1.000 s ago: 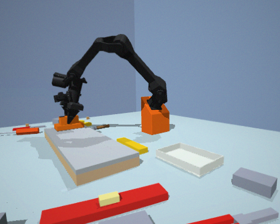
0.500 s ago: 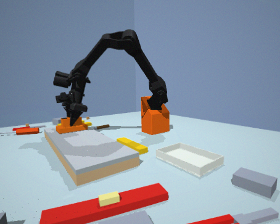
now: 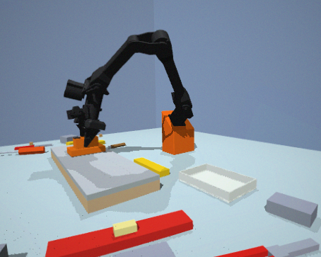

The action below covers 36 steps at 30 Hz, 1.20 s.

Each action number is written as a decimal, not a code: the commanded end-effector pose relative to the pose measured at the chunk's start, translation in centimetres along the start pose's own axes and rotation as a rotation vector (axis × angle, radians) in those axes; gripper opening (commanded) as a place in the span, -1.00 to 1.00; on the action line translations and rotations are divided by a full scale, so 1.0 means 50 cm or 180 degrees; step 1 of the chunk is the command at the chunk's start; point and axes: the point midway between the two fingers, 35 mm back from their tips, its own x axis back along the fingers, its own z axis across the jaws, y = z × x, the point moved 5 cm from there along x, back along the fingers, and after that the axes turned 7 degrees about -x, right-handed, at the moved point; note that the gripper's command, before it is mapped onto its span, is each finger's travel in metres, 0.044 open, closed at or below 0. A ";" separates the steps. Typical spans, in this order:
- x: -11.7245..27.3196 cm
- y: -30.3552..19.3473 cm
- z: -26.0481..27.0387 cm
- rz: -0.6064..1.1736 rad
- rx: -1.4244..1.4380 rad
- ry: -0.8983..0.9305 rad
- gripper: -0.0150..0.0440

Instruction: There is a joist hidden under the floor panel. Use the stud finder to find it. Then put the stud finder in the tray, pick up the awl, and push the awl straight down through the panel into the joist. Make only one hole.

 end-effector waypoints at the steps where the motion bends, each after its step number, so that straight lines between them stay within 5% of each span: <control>1: -0.001 -0.009 0.037 0.0005 -0.0016 0.0023 -0.49; 36: 0.001 -0.037 0.290 0.0010 -0.0025 0.0041 -0.49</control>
